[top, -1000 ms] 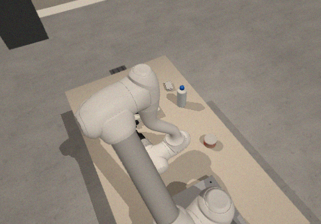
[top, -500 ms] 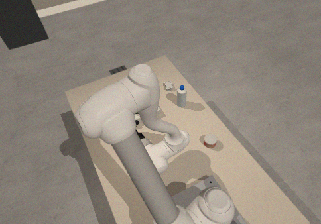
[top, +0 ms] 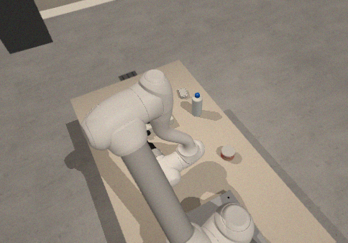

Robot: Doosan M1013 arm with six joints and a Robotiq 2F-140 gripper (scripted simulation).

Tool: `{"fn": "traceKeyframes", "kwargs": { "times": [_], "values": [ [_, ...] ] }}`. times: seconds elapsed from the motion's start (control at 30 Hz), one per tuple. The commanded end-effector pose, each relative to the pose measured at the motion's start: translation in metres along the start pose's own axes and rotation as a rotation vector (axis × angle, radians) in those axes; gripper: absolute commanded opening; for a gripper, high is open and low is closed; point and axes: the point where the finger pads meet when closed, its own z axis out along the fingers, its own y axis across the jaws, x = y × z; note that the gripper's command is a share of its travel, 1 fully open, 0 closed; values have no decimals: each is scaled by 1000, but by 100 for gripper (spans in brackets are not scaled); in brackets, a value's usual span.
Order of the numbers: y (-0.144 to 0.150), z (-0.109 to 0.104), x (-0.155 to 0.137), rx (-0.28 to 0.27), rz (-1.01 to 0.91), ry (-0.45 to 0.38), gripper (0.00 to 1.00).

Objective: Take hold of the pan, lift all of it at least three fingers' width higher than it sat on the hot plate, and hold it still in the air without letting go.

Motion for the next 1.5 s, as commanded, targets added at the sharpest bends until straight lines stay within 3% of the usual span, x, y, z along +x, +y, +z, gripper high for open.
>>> {"fn": "traceKeyframes", "kwargs": {
  "times": [0.0, 1.47],
  "values": [
    [1, 4, 0, -1, 0, 0, 41],
    [1, 63, 0, -1, 0, 0, 41]
  ]
}}
